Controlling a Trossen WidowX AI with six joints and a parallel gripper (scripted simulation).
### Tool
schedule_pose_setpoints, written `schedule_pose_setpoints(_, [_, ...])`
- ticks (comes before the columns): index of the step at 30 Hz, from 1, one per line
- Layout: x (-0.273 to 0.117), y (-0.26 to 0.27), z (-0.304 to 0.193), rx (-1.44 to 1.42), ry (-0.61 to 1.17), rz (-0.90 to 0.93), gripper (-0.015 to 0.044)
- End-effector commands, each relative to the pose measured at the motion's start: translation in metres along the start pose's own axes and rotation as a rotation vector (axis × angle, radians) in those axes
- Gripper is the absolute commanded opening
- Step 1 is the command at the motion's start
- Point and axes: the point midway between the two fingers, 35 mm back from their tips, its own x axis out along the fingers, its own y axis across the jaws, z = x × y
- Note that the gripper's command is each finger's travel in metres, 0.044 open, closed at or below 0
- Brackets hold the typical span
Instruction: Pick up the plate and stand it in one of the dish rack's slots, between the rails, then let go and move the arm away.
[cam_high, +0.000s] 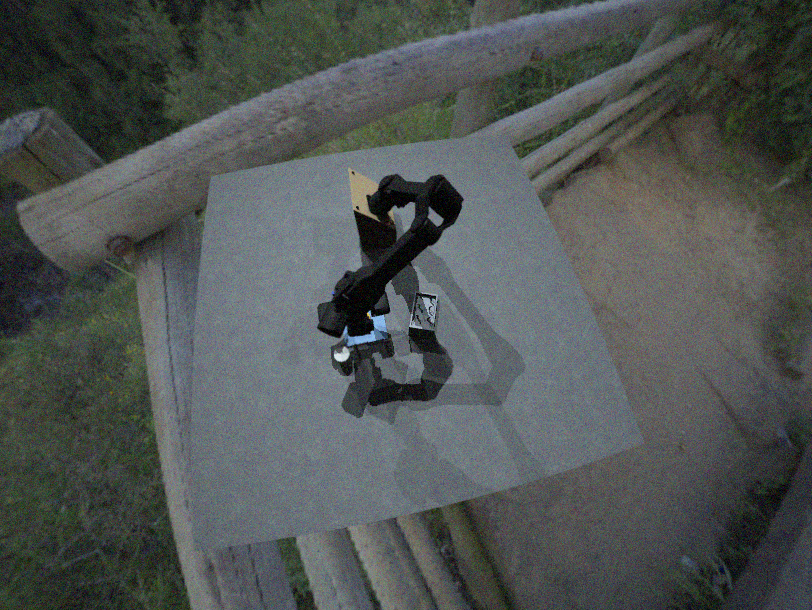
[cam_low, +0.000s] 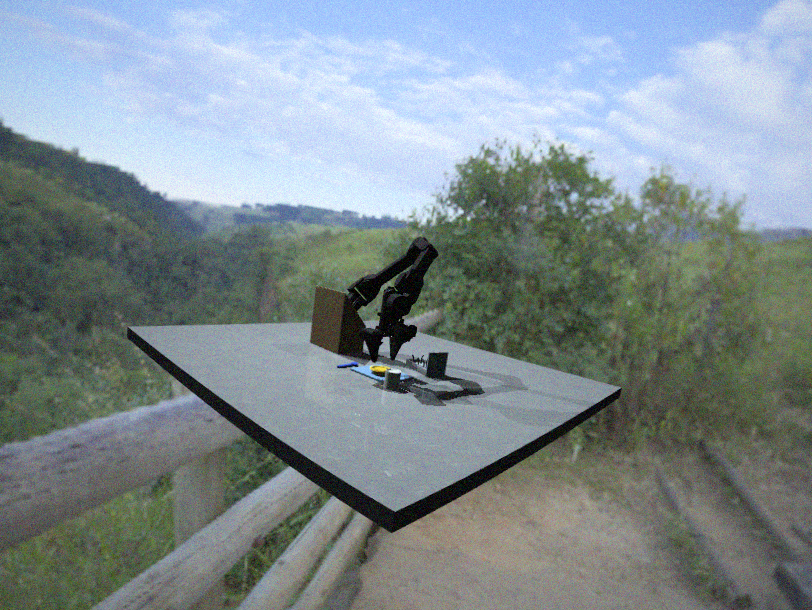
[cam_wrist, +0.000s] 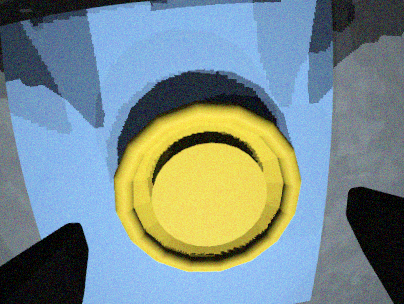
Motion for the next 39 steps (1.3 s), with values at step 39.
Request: schedule_pose_setpoints(39, [0.039, 0.001, -0.005, 0.009, 0.002, 0.011, 0.0323])
